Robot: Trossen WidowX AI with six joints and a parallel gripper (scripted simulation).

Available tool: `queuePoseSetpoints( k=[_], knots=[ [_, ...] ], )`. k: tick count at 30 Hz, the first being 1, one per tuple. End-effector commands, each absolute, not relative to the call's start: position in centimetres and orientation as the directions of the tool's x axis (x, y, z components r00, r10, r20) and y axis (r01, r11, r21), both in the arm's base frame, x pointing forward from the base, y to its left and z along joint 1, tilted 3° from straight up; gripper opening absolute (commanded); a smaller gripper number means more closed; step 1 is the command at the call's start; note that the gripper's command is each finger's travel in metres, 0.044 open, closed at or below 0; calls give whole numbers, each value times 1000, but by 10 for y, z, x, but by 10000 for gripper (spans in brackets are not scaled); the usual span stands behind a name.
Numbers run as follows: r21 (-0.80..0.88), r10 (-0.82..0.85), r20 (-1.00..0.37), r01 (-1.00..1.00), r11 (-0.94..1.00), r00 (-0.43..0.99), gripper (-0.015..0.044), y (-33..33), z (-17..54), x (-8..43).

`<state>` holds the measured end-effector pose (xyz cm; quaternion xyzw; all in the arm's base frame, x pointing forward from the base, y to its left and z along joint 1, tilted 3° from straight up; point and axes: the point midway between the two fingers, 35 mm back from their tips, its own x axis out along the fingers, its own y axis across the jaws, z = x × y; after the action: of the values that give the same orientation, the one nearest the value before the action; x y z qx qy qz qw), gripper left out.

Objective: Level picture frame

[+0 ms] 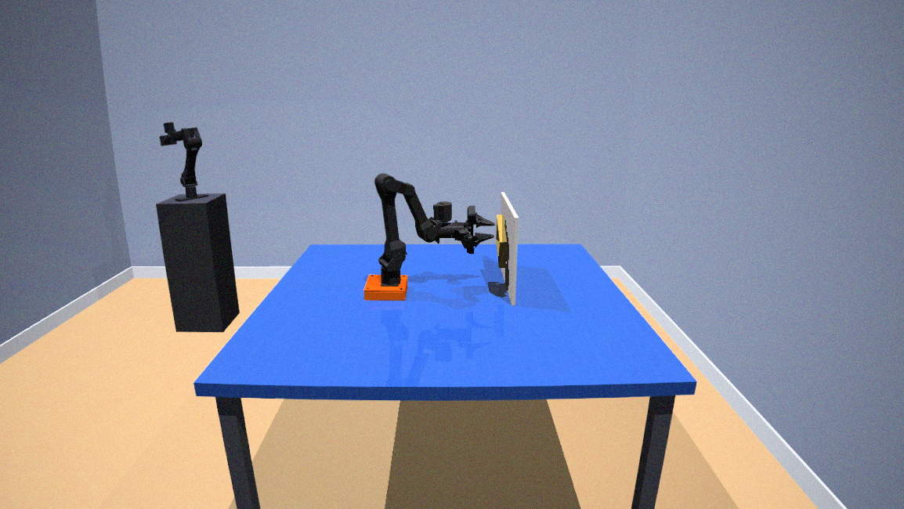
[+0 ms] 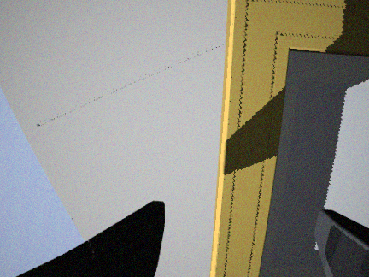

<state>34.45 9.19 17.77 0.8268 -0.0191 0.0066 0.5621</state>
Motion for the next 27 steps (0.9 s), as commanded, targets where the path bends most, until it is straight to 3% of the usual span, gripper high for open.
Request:
queuePoseSetpoints(
  k=[1, 27],
  knots=[
    [928, -22, 32, -38, -371, 999, 260, 93, 178, 352],
    [928, -22, 34, -40, -371, 999, 260, 91, 178, 374]
  ],
)
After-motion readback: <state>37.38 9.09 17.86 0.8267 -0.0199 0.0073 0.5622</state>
